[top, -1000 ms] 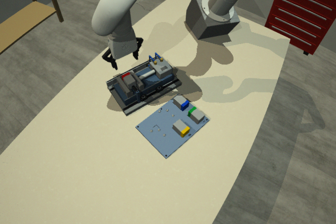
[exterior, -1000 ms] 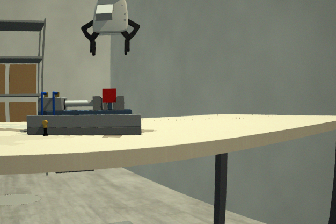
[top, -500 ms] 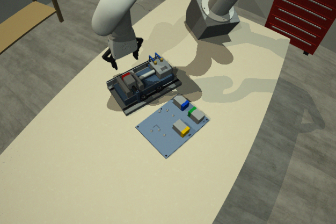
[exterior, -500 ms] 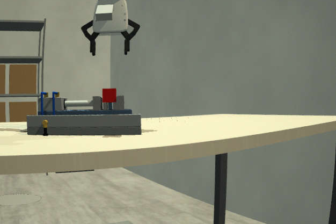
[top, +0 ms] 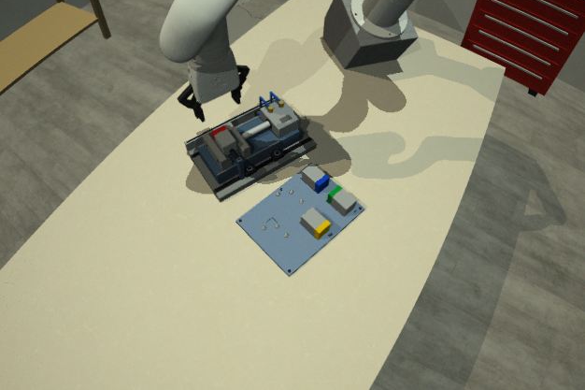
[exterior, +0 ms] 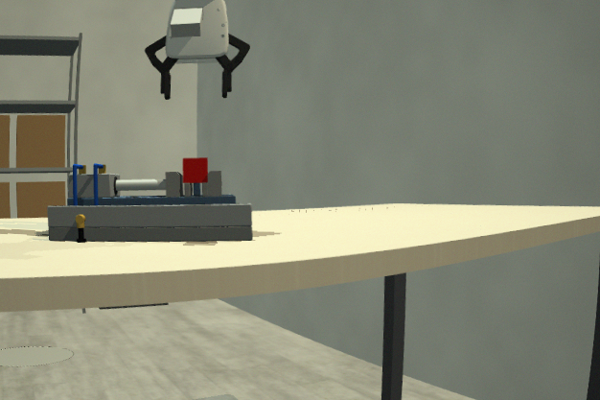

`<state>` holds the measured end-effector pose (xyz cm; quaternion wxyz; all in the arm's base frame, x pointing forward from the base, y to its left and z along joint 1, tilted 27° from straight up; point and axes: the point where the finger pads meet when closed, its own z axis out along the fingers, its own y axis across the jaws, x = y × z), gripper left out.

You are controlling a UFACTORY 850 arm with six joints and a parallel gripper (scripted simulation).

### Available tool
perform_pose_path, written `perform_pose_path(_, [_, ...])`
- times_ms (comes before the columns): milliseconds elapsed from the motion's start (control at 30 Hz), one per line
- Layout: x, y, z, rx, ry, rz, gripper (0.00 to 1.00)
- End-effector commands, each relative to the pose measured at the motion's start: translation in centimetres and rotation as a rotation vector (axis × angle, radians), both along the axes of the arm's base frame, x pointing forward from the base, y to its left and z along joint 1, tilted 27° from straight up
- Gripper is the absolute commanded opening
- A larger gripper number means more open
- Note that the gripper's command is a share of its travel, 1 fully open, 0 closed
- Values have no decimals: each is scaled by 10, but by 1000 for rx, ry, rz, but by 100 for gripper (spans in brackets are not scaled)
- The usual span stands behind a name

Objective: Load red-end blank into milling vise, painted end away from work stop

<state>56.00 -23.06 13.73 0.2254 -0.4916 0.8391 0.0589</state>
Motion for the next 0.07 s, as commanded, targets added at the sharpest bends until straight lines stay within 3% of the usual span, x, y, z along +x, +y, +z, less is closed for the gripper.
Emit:
perform_pose_path(0, [1, -1, 1, -1, -2, 0, 100])
perform_pose_path(33, [1, -1, 1, -1, -2, 0, 100])
